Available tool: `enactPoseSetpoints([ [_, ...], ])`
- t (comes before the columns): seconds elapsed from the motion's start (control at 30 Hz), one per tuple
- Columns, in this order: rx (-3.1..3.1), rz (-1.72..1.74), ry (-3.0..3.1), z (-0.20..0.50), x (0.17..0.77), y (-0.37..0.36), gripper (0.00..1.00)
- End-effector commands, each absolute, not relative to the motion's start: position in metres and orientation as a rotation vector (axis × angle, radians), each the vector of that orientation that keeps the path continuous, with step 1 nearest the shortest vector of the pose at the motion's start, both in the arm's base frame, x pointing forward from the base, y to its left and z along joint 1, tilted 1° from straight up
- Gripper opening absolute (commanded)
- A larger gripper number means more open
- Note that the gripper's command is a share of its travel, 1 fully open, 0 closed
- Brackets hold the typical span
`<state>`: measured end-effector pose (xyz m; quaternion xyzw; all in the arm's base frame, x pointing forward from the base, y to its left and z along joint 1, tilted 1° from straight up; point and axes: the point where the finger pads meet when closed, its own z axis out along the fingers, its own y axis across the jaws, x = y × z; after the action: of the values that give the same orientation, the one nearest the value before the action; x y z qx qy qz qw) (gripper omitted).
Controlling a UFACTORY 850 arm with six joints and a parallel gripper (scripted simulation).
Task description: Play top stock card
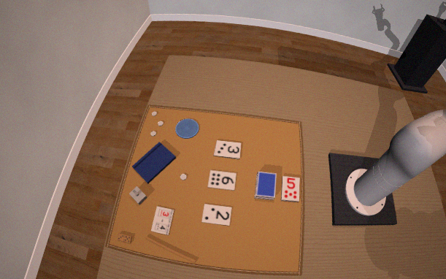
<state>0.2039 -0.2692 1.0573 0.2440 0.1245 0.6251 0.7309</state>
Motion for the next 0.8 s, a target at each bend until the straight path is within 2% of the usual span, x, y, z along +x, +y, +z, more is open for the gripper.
enactPoseSetpoints([
  [0.0, 0.622, 1.345, 0.349, 1.031, 0.237, -0.284, 1.0],
  [0.3, 0.872, 1.22, 0.662, 0.921, 0.346, -0.313, 1.0],
  [0.4, 0.89, 1.207, 0.694, 0.91, 0.355, -0.314, 1.0],
  [0.43, 0.934, 1.174, 0.78, 0.88, 0.377, -0.315, 1.0],
  [0.77, 1.046, 1.019, 1.177, 0.746, 0.453, -0.303, 1.0],
])
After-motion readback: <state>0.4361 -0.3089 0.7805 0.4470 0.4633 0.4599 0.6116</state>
